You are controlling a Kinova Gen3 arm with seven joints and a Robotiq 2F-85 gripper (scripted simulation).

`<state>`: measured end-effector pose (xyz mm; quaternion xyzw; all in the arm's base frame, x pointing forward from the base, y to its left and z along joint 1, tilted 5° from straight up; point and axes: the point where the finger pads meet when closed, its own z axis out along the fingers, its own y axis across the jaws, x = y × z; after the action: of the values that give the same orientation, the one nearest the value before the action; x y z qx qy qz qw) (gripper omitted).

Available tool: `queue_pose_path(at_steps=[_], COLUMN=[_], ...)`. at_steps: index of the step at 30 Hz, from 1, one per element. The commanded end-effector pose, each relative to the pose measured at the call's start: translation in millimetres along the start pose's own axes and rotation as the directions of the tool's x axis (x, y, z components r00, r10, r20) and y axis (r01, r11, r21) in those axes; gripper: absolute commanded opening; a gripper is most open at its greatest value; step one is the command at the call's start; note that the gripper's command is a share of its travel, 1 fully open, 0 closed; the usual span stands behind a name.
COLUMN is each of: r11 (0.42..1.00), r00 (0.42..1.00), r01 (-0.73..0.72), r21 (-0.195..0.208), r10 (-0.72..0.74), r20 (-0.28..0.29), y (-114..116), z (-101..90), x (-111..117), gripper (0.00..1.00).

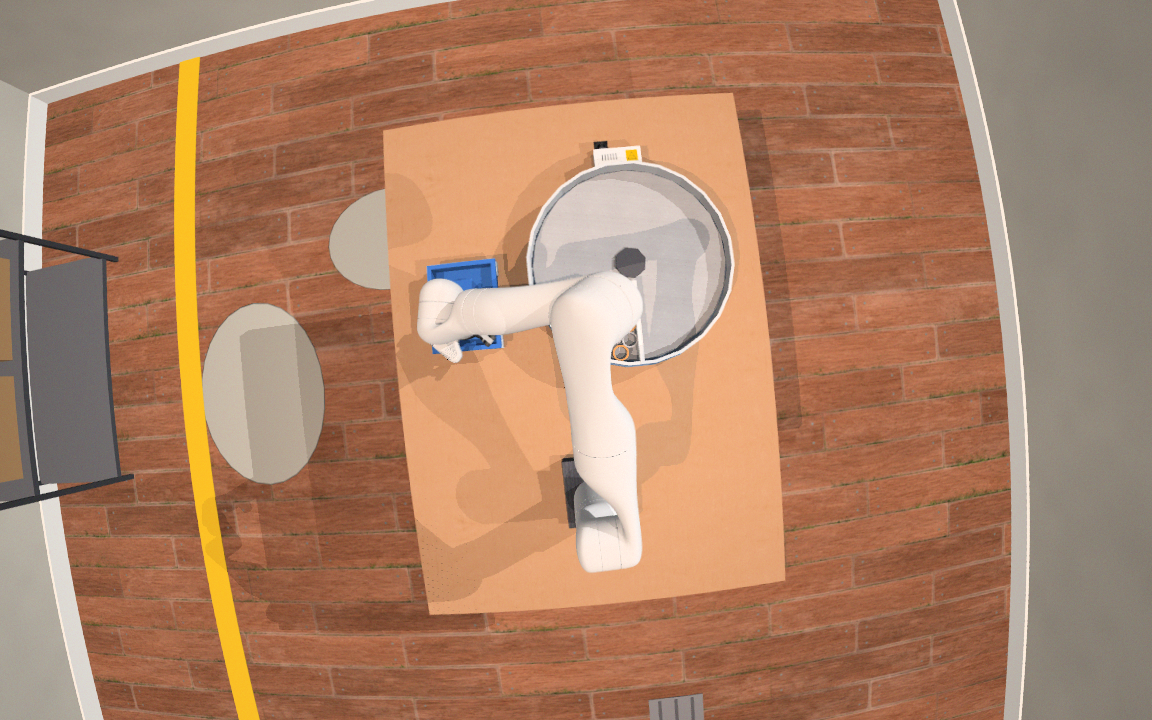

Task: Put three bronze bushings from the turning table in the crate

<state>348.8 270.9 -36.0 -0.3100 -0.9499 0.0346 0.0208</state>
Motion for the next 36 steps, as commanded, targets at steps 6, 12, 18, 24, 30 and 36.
queue_pose_path(at_steps=[6, 12, 18, 24, 30, 36], r11=[1.000, 1.000, 1.000, 1.000, 1.000, 1.000], r00=[1.000, 1.000, 1.000, 1.000, 1.000, 1.000], r01=[-0.001, -0.001, -0.001, -0.001, -0.001, -0.001], r21=[-0.003, -0.003, -0.003, -0.003, -0.003, -0.003], r10=[0.001, 0.001, 0.001, 0.001, 0.001, 0.001], r20=[0.002, 0.002, 0.002, 0.002, 0.002, 0.002], y=[0.8, 0.9, 0.9, 0.9, 1.0, 1.0], z=[-1.5, -4.4, -6.4, -6.4, -10.3, -11.3], x=[-0.9, -0.8, -0.7, -0.7, -0.6, -0.6], gripper=[0.16, 0.16, 0.16, 0.16, 0.16, 0.16])
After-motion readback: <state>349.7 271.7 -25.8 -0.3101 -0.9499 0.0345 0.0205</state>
